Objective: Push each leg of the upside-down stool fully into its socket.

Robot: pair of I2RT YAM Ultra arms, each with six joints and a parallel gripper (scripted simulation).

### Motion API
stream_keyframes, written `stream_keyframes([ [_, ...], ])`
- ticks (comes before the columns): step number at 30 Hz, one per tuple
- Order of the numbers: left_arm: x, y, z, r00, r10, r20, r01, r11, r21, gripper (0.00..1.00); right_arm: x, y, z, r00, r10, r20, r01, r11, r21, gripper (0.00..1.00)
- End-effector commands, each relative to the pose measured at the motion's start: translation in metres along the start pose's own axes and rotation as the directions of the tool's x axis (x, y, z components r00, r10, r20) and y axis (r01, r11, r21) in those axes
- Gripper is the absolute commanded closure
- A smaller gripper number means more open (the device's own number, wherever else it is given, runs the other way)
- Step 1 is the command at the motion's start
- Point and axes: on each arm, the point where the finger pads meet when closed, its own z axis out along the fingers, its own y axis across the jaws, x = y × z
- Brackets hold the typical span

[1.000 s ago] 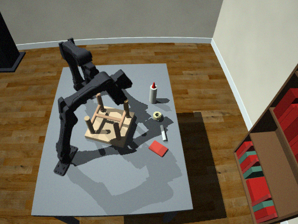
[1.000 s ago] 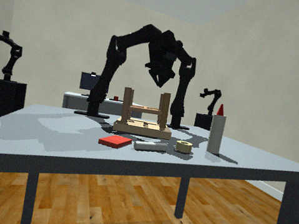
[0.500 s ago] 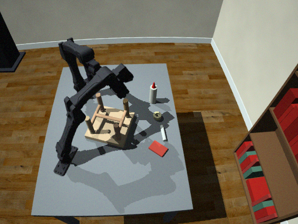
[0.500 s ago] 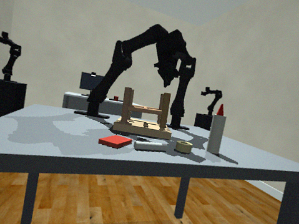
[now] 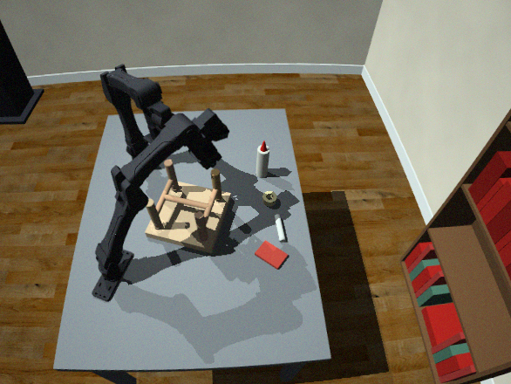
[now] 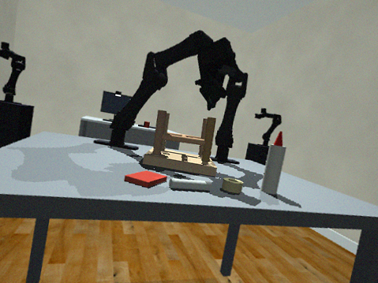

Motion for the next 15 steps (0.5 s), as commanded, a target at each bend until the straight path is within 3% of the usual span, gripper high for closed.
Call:
stream_keyframes([
  [1, 0.004, -0.001, 0.003, 1.000, 0.000, -0.023, 0.000, 1.000, -0.005, 1.00, -0.007, -0.002, -0.017, 0.999, -0.004, 0.047, 0.004, 1.000, 0.000, 1.00],
  [4, 0.007, -0.001, 0.009, 0.999, 0.001, -0.048, -0.002, 1.000, -0.006, 1.00, -0.006, -0.003, -0.025, 0.998, -0.002, 0.059, 0.002, 1.000, 0.001, 1.00],
  [5, -0.001, 0.000, -0.005, 1.000, -0.001, 0.008, 0.001, 1.000, -0.003, 1.00, -0.005, -0.001, -0.018, 0.999, -0.002, 0.043, 0.002, 1.000, 0.000, 1.00],
  [10, -0.002, -0.002, -0.004, 1.000, 0.006, 0.007, -0.006, 1.000, -0.003, 1.00, -0.008, -0.004, -0.033, 0.997, 0.001, 0.081, -0.001, 1.000, 0.002, 1.00],
  [15, 0.005, 0.000, 0.002, 1.000, -0.003, 0.009, 0.003, 1.000, -0.004, 1.00, -0.007, -0.004, -0.017, 0.999, 0.001, 0.047, -0.001, 1.000, 0.002, 1.00],
])
